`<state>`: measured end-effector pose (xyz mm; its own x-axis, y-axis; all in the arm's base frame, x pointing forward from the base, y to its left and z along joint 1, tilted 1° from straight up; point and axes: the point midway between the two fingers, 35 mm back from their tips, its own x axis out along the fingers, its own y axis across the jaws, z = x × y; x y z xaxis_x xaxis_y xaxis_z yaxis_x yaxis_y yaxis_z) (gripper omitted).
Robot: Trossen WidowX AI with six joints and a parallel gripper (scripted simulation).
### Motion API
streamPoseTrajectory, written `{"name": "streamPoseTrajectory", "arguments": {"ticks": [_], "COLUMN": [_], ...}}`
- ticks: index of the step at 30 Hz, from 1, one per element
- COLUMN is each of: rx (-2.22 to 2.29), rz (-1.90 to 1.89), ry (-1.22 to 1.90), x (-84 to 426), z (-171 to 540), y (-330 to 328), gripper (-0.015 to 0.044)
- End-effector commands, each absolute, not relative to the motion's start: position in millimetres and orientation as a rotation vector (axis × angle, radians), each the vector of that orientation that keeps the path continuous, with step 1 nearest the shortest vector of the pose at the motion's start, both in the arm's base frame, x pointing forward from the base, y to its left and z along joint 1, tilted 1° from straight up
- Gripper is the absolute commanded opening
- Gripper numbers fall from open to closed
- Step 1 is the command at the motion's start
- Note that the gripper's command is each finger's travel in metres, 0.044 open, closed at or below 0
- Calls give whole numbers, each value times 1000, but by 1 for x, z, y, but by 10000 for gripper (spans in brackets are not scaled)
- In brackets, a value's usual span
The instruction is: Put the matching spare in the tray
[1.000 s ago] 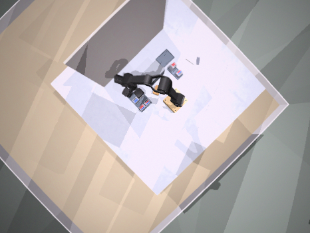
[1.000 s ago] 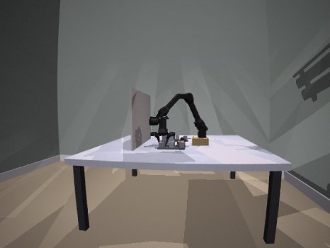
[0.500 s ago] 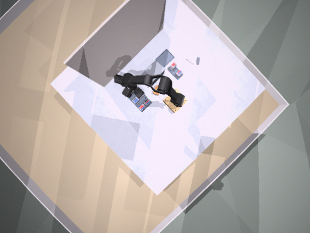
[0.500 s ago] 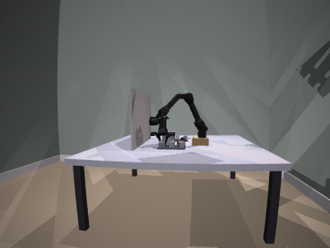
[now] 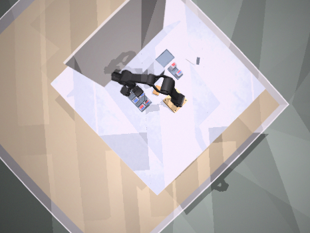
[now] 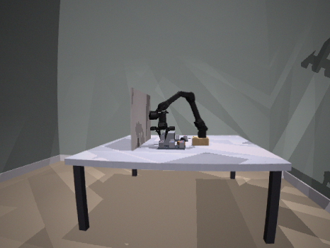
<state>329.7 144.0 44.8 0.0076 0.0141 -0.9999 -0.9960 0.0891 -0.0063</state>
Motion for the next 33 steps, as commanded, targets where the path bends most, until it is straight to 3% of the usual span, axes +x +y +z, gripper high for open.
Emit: {"name": "streamPoseTrajectory", "arguments": {"ticks": [1,27,33], "rx": [-1139,-1138,-1114], "rz": [1147,1146,1118], "ry": [1223,1222,1235], "x": [329,336,346], "z": [74,152,153], "y": [143,143,111], "gripper": [0,0,0]}}
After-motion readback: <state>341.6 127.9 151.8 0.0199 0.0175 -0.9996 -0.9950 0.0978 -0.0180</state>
